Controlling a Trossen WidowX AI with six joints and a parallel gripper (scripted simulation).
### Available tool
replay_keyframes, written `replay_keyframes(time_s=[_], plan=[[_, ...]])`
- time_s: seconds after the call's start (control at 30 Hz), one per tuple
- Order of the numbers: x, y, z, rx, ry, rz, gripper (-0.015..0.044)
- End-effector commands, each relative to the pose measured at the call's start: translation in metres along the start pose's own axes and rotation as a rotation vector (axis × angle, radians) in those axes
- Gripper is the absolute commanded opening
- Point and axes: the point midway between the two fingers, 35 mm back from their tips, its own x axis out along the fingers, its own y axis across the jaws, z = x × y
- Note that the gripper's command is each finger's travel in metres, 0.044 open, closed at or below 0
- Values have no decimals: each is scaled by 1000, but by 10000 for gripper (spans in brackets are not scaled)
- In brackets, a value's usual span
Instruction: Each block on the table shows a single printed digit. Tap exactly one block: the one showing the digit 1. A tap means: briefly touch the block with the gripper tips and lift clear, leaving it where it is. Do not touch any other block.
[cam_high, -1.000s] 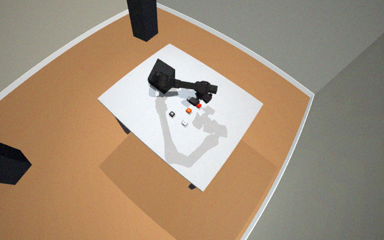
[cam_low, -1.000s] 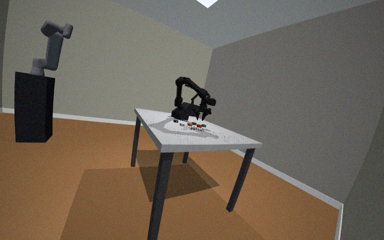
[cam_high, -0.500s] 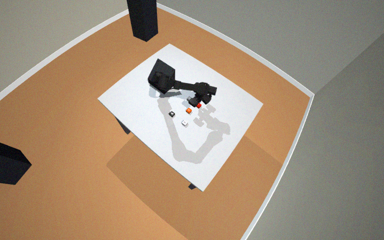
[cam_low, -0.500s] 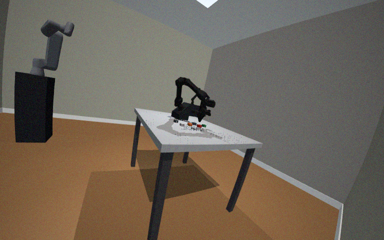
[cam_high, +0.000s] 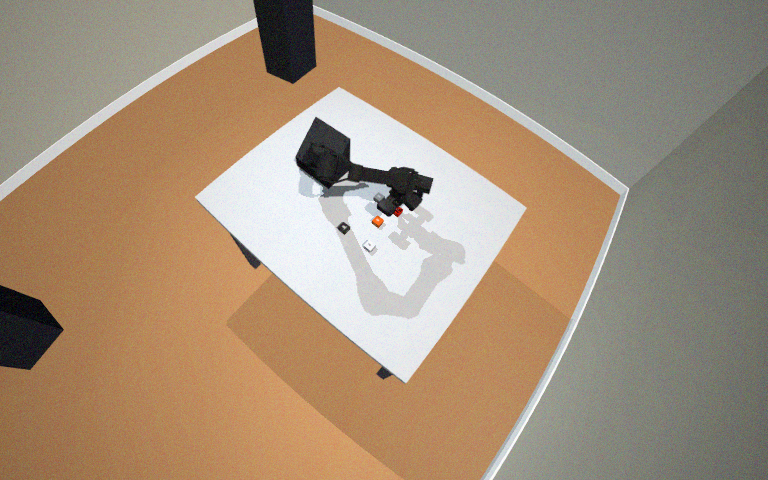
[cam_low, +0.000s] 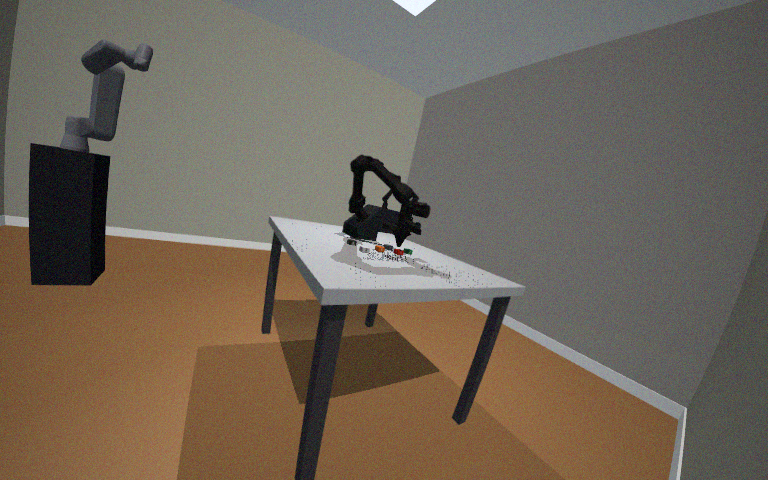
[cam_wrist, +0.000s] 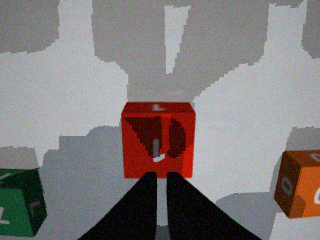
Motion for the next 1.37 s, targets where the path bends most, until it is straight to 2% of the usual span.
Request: replay_keyframes(time_s=[0.0,0.4,0.5,0.67,0.73,0.83,1.13,1.33], plan=[[8,0,-1,-7,0,-4,20],[18,-1,-1,-7,0,-5,20],[-9,0,-1,-6,0,-3,20],[-12,0,-1,-7,0,-4,20],[-18,11,-2,-8,-2,4,72],[-42,58,-15,-14,-6,28,151],[-95,160,-86,-9,2,12,387],[-96,162,-87,-8,2,11,400]])
